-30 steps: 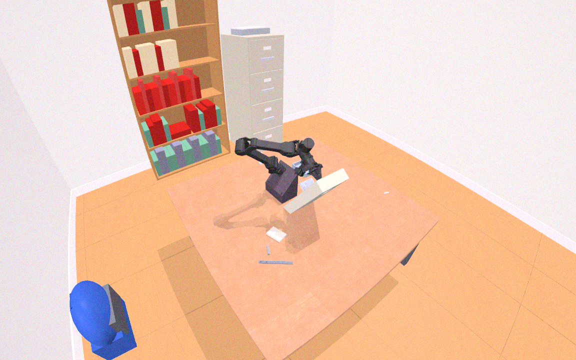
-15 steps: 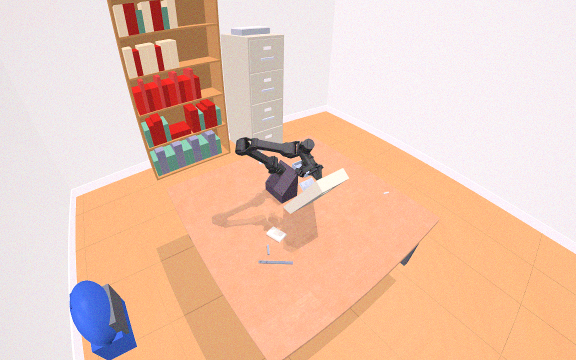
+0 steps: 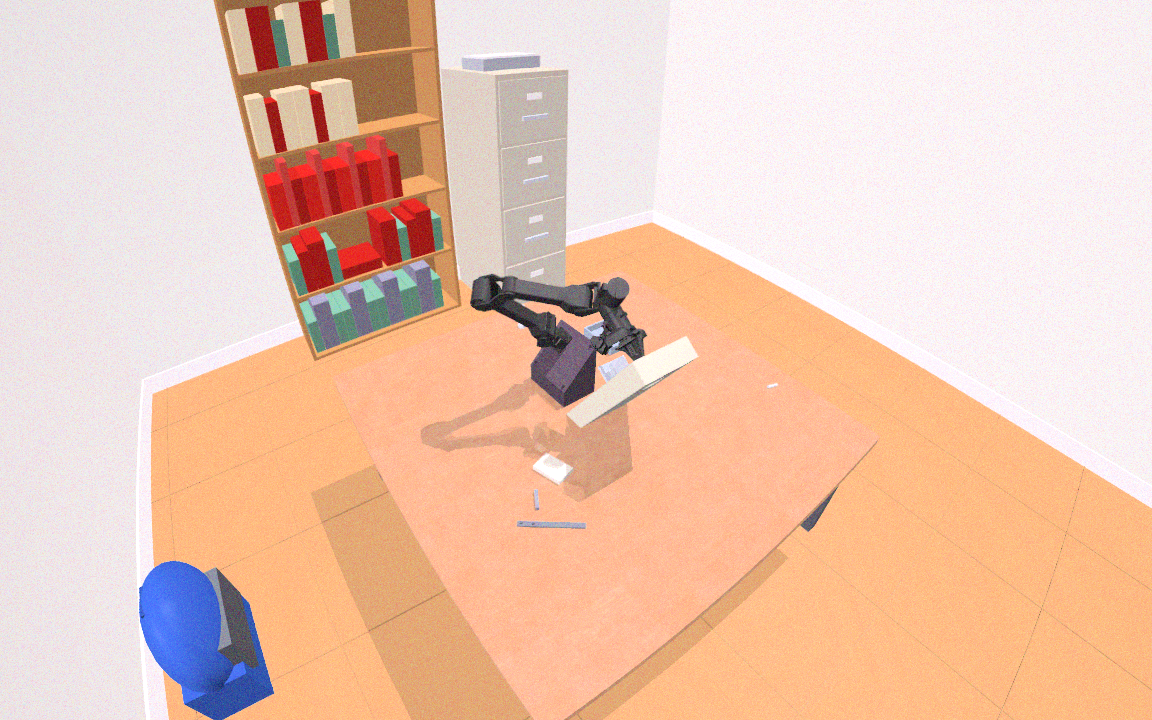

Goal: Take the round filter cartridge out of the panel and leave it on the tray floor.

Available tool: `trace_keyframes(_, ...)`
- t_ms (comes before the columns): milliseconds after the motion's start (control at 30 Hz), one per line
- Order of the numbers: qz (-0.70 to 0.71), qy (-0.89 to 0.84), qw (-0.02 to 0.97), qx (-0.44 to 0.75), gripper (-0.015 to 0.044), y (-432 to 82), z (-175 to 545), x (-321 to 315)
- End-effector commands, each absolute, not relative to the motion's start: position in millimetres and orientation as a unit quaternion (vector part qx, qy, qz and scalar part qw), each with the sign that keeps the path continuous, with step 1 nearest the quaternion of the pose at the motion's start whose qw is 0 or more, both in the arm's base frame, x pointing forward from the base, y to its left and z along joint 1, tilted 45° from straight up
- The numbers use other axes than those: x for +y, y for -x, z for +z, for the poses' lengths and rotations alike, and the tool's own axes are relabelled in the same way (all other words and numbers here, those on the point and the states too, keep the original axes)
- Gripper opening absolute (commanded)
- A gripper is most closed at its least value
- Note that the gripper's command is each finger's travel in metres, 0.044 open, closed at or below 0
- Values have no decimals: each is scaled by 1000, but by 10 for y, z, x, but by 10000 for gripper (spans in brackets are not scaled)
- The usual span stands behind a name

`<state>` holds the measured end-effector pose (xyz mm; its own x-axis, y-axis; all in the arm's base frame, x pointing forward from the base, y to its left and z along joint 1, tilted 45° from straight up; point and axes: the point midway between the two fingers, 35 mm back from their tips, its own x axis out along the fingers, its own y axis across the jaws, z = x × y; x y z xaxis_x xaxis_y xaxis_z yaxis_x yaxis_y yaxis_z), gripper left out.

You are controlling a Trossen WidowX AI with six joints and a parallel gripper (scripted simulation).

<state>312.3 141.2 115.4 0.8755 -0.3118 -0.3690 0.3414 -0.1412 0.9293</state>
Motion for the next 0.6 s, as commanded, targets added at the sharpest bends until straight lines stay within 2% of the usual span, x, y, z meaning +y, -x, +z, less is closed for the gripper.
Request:
trace_keyframes(0,-250,-701,667,16,0,-3136,1149,1406)
trace_keyframes(567,-235,-485,838,88,0,-3159,1136,1397)
